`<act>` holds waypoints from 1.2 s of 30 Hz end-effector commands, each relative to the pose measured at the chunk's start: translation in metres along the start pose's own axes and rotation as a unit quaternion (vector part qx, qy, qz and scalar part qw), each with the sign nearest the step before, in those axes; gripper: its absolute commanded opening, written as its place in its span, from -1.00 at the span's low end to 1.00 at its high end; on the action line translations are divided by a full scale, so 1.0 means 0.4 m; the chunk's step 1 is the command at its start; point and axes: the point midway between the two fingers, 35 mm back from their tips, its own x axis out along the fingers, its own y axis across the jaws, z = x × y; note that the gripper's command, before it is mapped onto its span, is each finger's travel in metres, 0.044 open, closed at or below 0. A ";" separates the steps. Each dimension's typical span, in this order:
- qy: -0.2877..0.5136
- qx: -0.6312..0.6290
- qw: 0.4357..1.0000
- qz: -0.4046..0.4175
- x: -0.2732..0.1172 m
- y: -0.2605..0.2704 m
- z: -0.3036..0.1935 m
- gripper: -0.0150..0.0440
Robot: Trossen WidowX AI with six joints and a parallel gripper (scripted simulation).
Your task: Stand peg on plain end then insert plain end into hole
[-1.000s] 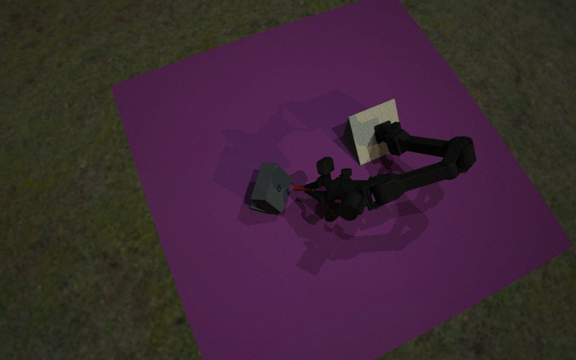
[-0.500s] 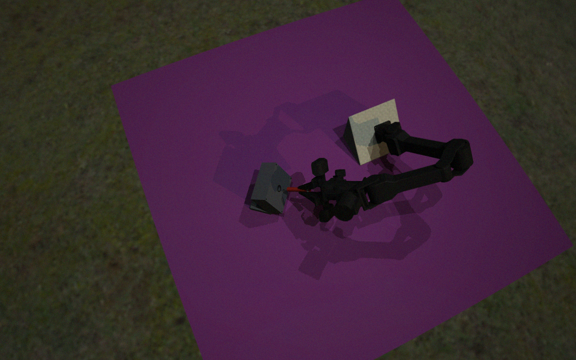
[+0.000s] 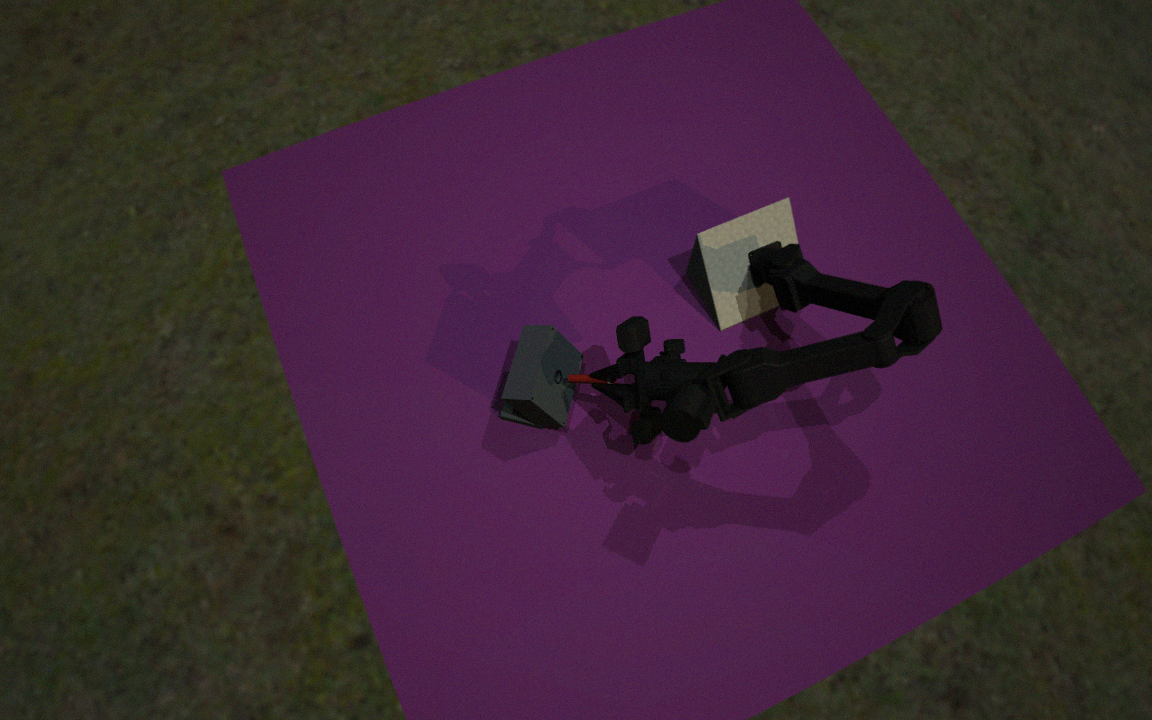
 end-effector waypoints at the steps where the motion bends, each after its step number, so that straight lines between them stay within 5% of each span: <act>1: -0.002 0.000 1.000 0.003 0.016 0.002 0.003 -0.49; 36: 0.001 0.002 1.000 0.002 0.038 0.003 0.007 -0.49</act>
